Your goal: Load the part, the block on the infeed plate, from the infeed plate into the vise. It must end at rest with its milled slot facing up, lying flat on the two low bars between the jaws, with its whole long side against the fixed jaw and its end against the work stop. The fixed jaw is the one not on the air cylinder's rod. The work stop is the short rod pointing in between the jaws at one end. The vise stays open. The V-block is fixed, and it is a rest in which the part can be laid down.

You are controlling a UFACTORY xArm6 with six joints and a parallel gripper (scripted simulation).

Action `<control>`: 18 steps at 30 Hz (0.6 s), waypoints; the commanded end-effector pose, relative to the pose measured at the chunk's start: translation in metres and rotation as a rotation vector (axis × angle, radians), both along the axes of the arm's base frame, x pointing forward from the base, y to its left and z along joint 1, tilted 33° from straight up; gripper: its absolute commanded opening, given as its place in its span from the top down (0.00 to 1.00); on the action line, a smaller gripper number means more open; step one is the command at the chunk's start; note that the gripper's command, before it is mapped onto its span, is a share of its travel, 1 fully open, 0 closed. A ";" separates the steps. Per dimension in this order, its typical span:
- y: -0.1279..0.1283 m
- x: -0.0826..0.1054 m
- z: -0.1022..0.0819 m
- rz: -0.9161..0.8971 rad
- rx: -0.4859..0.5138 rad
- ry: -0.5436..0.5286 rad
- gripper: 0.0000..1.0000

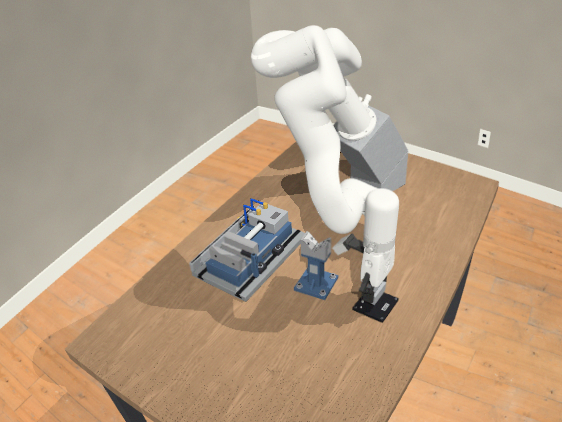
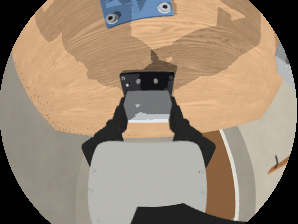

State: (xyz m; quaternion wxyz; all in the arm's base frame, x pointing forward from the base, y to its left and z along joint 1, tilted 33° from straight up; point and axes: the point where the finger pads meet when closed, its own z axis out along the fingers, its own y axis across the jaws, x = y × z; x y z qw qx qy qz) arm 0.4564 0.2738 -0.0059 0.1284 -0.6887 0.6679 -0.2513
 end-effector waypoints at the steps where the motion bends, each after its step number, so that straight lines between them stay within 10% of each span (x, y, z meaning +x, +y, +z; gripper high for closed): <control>1: 0.004 -0.008 0.016 0.001 0.002 -0.002 1.00; 18: 0.013 -0.039 0.065 0.001 0.002 -0.002 1.00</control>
